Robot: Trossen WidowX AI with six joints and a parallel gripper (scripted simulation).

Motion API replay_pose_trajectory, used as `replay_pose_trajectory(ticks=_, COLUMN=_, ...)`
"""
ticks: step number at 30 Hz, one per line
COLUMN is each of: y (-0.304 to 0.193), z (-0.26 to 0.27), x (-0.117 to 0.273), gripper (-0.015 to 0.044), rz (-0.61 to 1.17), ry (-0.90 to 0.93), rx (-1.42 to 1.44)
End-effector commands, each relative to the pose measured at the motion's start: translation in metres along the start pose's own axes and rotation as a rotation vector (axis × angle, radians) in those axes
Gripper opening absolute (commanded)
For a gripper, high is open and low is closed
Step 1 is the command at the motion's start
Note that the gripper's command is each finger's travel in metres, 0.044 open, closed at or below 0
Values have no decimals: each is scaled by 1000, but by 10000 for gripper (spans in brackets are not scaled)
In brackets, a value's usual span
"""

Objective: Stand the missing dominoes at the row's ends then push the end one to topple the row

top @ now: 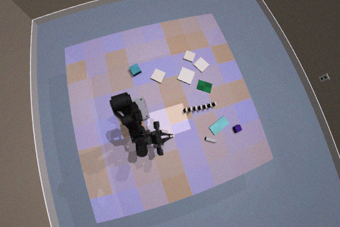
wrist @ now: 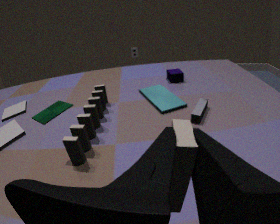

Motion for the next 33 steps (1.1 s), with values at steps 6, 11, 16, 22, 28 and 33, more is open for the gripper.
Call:
replay_pose_trajectory(ticks=6, y=-5, z=-9, x=-3, gripper=30, rz=1, ry=2, rx=15)
replay_pose_trajectory(ticks=11, y=-10, z=-12, x=-4, gripper=30, rz=3, ry=6, rx=19)
replay_pose_trajectory(ticks=16, y=-16, z=-15, x=-6, gripper=30, rz=4, ry=9, rx=23)
replay_pose_trajectory(ticks=22, y=-23, z=-18, x=-8, gripper=30, rz=6, ry=14, rx=27)
replay_pose_trajectory(ticks=28, y=-30, z=-20, x=-9, gripper=30, rz=8, ry=18, rx=31)
replay_pose_trajectory(ticks=33, y=-37, z=-22, x=-11, gripper=30, rz=9, ry=22, rx=35)
Point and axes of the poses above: the point midway between the two fingers, 35 mm back from their tips, its own x axis back along the fingers, its own z axis across the jaws, y = z × x, the point moved 4 cm from there along x, back along the fingers, and after that the axes turned 9 degrees about -x, right-handed, at the moved point
